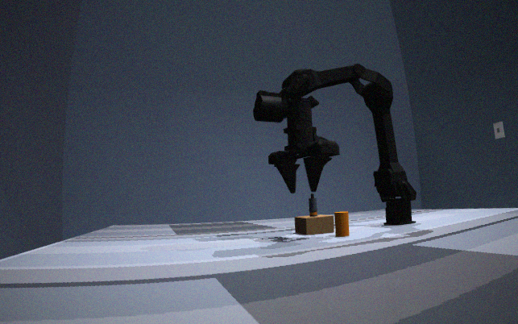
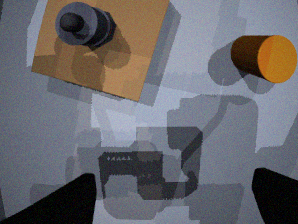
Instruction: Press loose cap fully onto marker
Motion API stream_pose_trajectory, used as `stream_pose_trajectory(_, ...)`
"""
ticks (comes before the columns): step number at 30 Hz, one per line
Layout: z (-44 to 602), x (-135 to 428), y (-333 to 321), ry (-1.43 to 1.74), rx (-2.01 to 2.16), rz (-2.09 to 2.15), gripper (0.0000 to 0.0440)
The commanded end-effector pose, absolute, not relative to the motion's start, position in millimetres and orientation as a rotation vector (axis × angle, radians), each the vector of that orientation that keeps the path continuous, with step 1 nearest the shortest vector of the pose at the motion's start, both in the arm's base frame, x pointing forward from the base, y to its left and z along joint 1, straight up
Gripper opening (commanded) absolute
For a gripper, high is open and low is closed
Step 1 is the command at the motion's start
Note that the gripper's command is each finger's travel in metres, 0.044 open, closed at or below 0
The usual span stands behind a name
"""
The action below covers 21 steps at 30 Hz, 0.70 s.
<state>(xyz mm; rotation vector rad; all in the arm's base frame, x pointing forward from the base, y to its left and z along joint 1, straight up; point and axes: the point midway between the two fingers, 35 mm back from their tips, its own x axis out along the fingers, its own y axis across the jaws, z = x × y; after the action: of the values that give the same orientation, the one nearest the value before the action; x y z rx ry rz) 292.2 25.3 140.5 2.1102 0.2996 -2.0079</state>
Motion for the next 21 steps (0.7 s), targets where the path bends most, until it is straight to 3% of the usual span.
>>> stream_pose_trajectory(1,136.9,286.6,31.5,0.319,2.085,-2.036,0.034)
stream_pose_trajectory(21,121.2,260.3,57.4,0.428,1.927,-2.105,0.0331)
